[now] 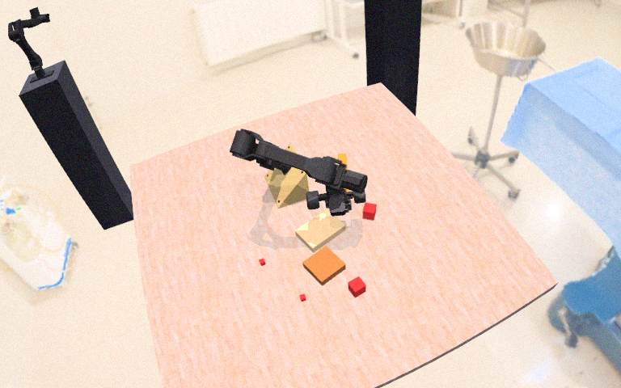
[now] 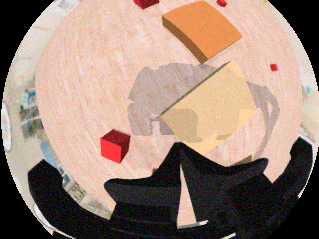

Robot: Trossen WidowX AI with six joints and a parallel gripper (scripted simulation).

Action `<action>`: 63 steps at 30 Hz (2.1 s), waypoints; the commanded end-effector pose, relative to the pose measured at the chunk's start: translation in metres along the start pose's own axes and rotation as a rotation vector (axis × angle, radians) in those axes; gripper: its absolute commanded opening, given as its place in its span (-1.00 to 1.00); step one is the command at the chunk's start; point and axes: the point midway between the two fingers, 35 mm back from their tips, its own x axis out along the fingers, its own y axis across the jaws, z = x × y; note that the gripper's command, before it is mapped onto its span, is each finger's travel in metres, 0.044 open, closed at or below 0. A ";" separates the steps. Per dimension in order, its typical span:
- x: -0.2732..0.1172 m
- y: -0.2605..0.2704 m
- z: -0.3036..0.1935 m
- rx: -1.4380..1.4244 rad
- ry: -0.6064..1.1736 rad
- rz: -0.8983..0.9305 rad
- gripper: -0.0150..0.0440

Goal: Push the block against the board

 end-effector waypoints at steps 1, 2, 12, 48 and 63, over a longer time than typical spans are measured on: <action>-0.002 -0.013 0.012 0.092 -0.006 0.000 -0.49; -0.002 -0.017 0.015 0.120 -0.006 0.001 -0.49; -0.004 -0.064 0.050 0.460 -0.012 -0.006 -0.49; 0.051 -0.143 0.079 0.960 -0.037 -0.041 -0.49; 0.052 -0.130 0.071 0.960 -0.035 -0.040 -0.49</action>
